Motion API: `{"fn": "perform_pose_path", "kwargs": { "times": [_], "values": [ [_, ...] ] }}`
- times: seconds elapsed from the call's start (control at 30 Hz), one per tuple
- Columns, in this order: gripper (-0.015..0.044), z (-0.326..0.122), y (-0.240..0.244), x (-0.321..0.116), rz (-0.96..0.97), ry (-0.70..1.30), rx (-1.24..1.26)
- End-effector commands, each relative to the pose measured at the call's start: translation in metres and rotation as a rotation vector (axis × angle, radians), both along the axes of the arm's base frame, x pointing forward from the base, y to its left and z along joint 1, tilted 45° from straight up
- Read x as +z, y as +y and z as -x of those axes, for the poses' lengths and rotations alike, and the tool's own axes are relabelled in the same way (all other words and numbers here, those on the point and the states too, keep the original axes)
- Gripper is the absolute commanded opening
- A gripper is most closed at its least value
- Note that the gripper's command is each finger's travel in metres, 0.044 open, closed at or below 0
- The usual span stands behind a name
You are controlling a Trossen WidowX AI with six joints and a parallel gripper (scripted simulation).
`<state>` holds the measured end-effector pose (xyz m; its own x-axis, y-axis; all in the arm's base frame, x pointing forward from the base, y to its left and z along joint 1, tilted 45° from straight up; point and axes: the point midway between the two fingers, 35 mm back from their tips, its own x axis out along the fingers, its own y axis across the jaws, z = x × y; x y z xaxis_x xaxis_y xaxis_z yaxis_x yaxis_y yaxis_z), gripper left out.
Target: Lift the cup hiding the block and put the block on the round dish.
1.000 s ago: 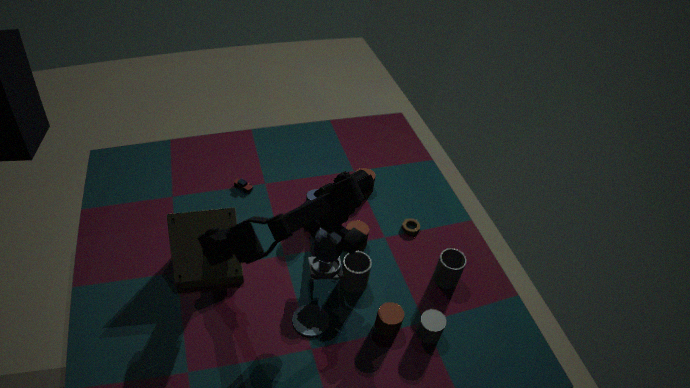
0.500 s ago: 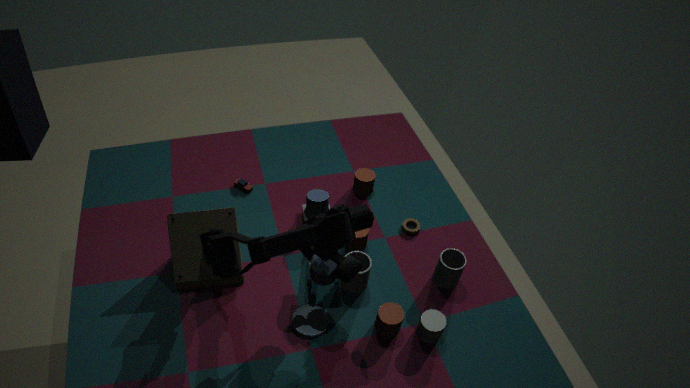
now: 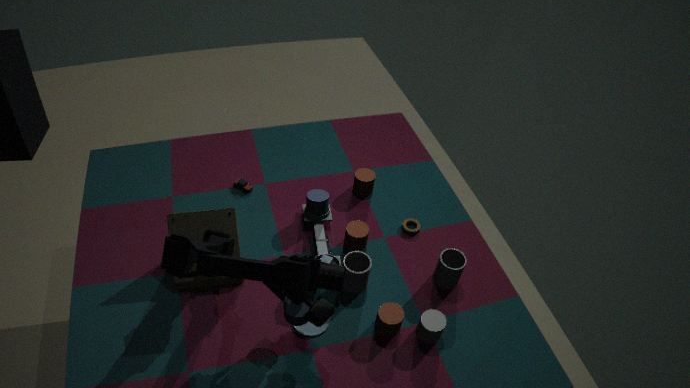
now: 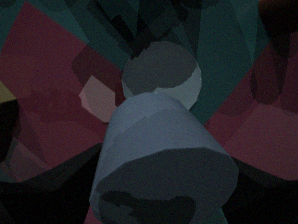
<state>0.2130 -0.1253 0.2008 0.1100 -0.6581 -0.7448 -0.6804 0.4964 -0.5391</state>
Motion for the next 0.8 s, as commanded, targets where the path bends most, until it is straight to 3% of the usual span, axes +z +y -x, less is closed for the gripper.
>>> {"fn": "perform_pose_path", "kwargs": {
  "times": [0.0, 0.2, 0.77],
  "values": [
    [0.0000, 0.024, -0.017, 0.005, 0.025, -0.007, 0.008],
    [0.0000, 0.052, -0.035, 0.007, 0.068, 0.004, 0.005],
    [0.0000, 0.048, -0.063, -0.020, 0.071, 0.004, 0.005]
  ]
}}
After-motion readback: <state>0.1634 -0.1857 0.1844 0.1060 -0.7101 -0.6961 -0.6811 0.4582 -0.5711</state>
